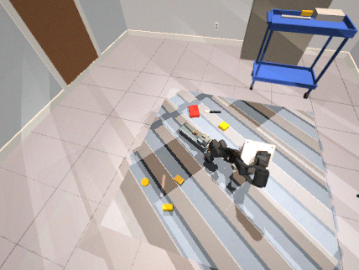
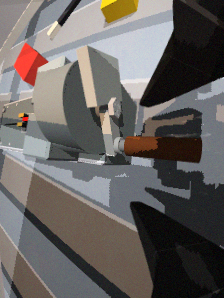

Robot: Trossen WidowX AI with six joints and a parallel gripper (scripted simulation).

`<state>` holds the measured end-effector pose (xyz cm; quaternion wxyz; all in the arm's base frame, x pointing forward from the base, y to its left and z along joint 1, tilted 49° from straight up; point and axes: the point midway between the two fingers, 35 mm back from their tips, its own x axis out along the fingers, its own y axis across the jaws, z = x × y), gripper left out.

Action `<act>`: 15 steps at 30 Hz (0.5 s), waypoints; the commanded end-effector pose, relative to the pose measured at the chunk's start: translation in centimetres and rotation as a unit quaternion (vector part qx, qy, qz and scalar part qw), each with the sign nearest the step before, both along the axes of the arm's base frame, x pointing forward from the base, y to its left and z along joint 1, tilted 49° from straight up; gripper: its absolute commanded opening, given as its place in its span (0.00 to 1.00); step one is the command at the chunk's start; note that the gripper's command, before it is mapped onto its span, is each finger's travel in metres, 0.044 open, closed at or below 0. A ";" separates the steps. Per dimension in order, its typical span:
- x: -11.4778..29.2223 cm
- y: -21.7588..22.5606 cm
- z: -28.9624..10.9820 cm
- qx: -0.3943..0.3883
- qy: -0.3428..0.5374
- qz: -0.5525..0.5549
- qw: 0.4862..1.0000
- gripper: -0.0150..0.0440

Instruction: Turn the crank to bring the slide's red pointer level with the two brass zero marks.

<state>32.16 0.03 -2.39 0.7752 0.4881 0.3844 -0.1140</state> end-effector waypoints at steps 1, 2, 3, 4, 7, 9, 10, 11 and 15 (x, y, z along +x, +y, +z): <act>-0.2 0.4 -0.6 0.001 0.005 -0.003 1.000 1.00; -0.2 0.4 -0.6 0.001 0.005 -0.003 1.000 1.00; -0.2 0.4 -0.6 0.001 0.005 -0.003 1.000 1.00; -0.2 0.4 -0.6 0.001 0.005 -0.003 1.000 0.96; -0.2 0.4 -0.6 0.001 0.005 -0.003 1.000 0.82; -0.2 0.4 -0.6 0.001 0.005 -0.003 1.000 0.73; -0.2 0.4 -0.6 0.001 0.005 -0.003 1.000 0.69; -0.2 0.4 -0.6 0.001 0.005 -0.003 1.000 0.64; -0.2 0.4 -0.6 0.001 0.005 -0.003 1.000 0.47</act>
